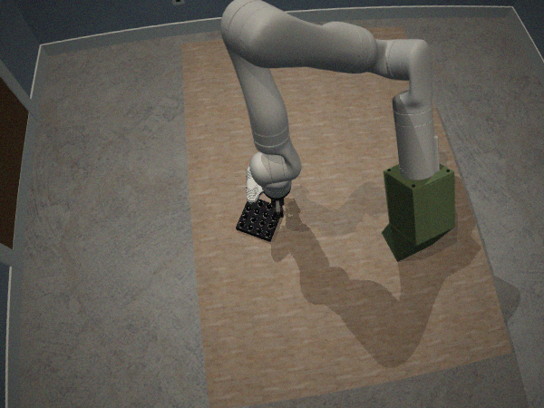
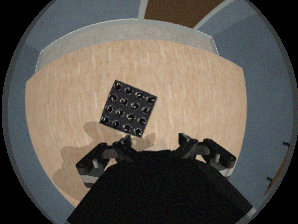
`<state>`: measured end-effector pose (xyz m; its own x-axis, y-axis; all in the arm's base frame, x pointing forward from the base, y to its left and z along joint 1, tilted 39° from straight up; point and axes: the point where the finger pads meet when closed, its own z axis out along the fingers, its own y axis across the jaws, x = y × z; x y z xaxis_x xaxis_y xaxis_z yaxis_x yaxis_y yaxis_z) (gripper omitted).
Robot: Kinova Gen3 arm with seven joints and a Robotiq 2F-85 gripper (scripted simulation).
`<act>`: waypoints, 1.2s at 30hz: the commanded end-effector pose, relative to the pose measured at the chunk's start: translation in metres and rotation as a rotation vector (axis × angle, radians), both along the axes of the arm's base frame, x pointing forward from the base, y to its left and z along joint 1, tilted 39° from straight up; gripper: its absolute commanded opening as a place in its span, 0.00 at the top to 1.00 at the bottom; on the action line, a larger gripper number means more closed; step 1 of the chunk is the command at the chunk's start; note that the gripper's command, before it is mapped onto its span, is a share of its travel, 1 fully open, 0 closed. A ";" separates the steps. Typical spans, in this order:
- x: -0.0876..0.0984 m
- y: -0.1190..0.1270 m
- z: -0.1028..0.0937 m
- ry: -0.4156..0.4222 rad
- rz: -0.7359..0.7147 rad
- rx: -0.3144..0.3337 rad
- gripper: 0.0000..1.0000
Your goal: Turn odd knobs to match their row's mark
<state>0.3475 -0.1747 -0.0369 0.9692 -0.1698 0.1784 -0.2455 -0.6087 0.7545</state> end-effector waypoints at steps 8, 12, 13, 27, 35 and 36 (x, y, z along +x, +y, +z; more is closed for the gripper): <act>0.004 0.007 -0.006 -0.060 -0.029 0.039 0.00; 0.004 0.007 -0.006 -0.060 -0.029 0.039 0.00; 0.004 0.007 -0.006 -0.060 -0.029 0.039 0.00; 0.007 0.012 -0.011 -0.113 -0.057 0.074 0.00; 0.010 0.017 -0.014 -0.160 -0.083 0.105 0.00; 0.010 0.017 -0.014 -0.160 -0.083 0.105 0.00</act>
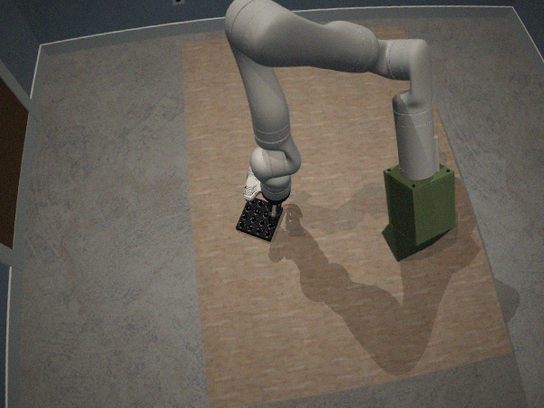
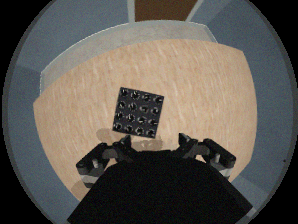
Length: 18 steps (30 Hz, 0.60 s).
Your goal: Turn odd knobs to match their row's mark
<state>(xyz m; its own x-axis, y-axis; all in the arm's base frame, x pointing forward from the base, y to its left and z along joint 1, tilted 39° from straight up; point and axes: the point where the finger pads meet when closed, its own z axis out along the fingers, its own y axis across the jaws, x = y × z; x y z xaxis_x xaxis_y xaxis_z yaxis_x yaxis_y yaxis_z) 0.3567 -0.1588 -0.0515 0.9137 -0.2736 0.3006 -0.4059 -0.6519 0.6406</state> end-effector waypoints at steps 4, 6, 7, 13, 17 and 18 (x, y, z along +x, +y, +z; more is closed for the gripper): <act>0.001 0.002 0.000 -0.007 0.001 0.004 0.00; 0.003 0.004 -0.002 -0.028 -0.011 0.018 0.00; 0.003 0.004 -0.002 -0.028 -0.011 0.018 0.00; 0.003 0.004 -0.002 -0.028 -0.011 0.018 0.00; 0.004 0.006 -0.003 -0.048 -0.022 0.031 0.00; 0.004 0.006 -0.003 -0.048 -0.022 0.031 0.00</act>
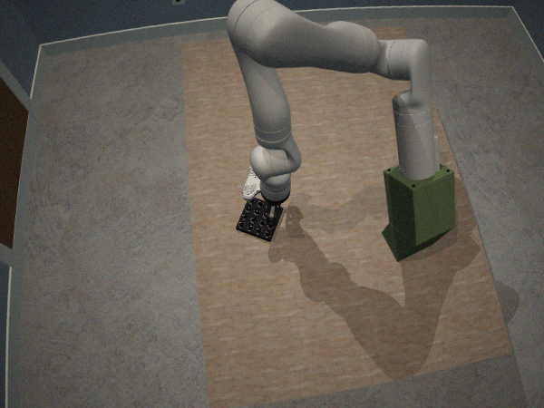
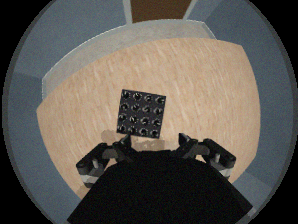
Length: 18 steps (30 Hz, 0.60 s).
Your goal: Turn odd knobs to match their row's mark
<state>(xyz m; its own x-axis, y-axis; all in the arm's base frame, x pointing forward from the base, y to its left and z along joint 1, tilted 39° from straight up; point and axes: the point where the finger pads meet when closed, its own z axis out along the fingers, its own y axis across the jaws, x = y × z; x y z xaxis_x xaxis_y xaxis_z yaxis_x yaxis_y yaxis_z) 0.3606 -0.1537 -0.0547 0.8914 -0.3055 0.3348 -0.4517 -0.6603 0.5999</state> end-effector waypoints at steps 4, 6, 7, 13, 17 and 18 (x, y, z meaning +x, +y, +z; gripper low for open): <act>0.002 0.003 -0.001 -0.019 -0.007 0.012 0.00; 0.002 0.003 -0.001 -0.019 -0.007 0.012 0.00; 0.002 0.003 -0.001 -0.019 -0.007 0.012 0.00; 0.003 0.005 -0.002 -0.035 -0.017 0.023 0.00; 0.005 0.007 -0.003 -0.051 -0.025 0.033 0.00; 0.005 0.007 -0.003 -0.051 -0.025 0.033 0.00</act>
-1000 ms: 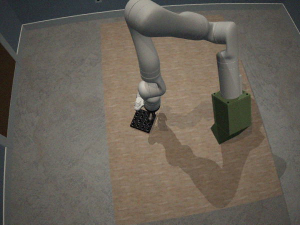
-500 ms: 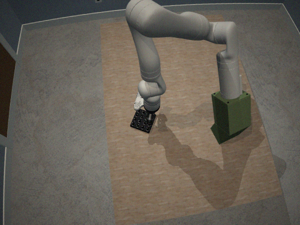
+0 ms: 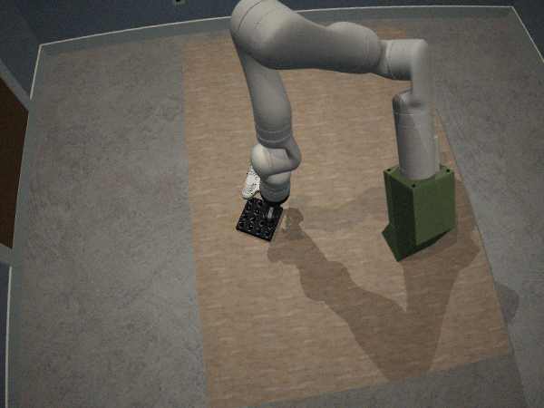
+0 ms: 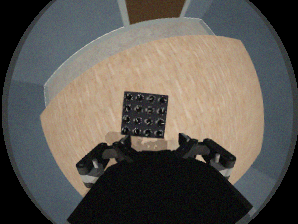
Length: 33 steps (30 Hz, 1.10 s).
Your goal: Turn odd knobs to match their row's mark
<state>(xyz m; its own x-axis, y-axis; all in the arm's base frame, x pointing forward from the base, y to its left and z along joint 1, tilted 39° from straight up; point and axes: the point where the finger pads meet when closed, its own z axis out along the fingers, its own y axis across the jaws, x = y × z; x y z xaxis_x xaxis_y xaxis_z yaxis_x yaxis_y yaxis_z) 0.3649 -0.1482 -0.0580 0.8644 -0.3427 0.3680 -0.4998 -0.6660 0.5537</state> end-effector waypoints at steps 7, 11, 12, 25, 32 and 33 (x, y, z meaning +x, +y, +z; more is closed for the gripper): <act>0.002 0.003 -0.001 -0.014 -0.004 0.009 0.00; 0.002 0.003 -0.001 -0.014 -0.004 0.009 0.00; 0.003 0.004 -0.001 -0.027 -0.011 0.017 0.00; 0.005 0.006 -0.003 -0.047 -0.023 0.031 0.00; 0.005 0.007 -0.003 -0.055 -0.028 0.037 0.00; 0.005 0.007 -0.003 -0.055 -0.028 0.037 0.00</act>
